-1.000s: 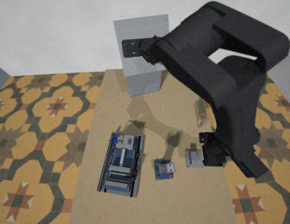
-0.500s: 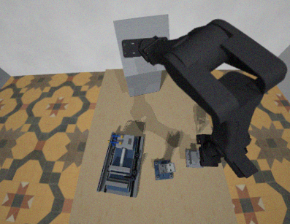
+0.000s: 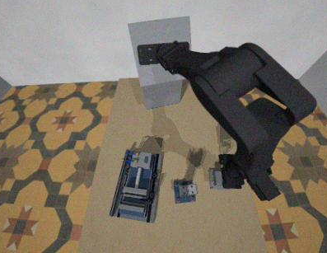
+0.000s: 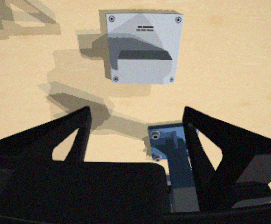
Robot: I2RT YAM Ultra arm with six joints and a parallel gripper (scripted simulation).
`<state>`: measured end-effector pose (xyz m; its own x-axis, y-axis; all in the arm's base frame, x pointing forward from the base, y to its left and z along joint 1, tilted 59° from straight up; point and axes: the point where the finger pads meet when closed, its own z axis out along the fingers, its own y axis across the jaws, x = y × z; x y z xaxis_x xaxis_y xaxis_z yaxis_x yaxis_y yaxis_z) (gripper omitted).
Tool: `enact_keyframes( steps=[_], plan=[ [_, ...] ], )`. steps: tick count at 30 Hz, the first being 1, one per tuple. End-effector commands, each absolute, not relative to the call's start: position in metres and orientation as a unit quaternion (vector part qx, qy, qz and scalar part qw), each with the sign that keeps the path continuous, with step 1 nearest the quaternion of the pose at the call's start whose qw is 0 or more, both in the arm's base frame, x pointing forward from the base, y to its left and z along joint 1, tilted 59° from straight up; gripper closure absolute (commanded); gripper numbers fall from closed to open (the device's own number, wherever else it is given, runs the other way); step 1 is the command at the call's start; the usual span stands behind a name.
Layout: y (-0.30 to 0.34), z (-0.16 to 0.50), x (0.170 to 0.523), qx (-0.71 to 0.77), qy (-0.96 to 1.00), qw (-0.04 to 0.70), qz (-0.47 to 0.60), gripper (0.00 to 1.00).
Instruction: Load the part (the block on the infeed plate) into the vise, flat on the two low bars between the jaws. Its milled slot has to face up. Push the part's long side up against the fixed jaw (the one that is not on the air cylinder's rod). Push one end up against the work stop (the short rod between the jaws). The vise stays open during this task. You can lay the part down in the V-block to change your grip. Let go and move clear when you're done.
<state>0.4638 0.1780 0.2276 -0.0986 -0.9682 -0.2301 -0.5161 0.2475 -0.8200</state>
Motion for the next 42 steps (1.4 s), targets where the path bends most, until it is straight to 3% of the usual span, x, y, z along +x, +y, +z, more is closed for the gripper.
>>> enact_keyframes(
  steps=[1, 42],
  plan=[
    [0.183, 0.24, 0.479, -0.537, 0.675, 0.416, -0.286, 0.19],
    [0.186, 0.203, 0.54, -0.539, 0.676, 0.413, -0.286, 0.19]
  ],
)
